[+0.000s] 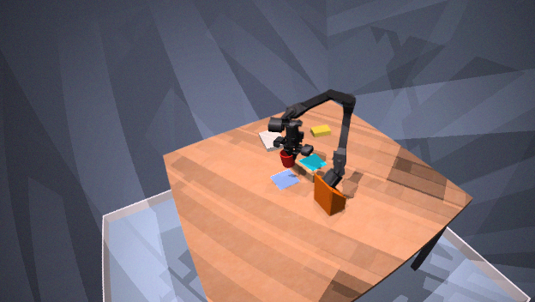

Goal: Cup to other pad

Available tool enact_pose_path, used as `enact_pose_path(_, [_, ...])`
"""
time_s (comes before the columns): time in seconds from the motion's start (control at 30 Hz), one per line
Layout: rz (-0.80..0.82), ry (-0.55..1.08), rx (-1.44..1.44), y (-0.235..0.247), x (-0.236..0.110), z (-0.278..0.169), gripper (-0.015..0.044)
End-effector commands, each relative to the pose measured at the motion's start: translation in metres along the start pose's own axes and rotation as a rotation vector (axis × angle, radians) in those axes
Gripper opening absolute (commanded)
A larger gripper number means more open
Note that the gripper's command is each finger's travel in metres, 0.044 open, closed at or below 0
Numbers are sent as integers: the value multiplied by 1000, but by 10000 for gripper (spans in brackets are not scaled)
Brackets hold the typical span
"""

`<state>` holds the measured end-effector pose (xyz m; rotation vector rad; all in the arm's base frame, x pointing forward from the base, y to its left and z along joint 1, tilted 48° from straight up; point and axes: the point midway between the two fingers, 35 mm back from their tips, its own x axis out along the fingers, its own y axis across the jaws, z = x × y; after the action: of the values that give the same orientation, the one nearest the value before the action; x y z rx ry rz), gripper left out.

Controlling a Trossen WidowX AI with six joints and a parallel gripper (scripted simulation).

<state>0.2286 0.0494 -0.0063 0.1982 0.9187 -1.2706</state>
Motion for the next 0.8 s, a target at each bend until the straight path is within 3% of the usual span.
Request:
enact_pose_path(0.0, [-3,-4,-5,-4,0,9,0])
enact_pose_path(0.77, [-5,-6,-4,-22,-2,58,0])
